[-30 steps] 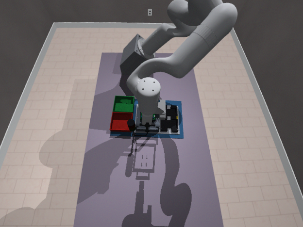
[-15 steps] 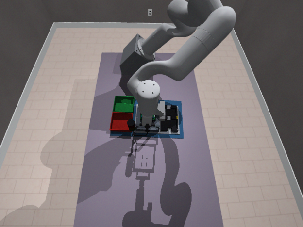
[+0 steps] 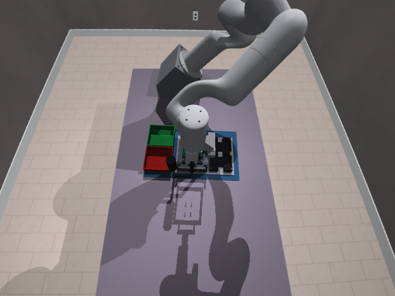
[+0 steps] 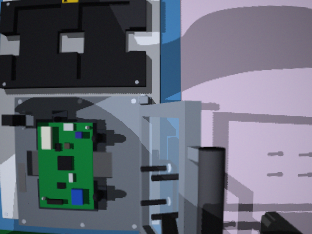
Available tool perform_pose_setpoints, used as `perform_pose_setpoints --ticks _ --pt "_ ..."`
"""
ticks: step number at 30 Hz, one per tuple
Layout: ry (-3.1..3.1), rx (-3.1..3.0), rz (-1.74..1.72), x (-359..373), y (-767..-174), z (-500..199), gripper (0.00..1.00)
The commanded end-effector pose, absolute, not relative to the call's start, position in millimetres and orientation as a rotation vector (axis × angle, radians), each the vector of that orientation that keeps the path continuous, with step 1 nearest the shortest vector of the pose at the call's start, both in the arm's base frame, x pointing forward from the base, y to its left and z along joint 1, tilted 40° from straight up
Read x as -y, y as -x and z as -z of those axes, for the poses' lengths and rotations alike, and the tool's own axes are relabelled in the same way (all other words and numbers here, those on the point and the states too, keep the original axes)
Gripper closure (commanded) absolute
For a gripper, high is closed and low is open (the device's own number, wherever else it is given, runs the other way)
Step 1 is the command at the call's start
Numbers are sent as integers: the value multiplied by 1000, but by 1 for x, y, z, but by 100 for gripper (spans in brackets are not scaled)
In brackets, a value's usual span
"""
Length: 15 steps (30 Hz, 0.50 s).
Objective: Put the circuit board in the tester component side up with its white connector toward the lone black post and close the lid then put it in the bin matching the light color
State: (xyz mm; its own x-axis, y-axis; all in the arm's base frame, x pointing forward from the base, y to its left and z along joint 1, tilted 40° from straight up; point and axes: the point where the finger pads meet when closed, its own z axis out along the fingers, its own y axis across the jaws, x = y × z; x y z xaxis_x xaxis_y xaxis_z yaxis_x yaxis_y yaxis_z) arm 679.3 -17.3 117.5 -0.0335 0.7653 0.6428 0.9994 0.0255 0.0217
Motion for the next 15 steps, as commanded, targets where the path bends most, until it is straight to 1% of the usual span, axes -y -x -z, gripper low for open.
perform_pose_setpoints --ticks 1,15 --pt "1791 1851 676 17 -680 -118 48" --pt "1791 1851 676 -3 -681 -93 48"
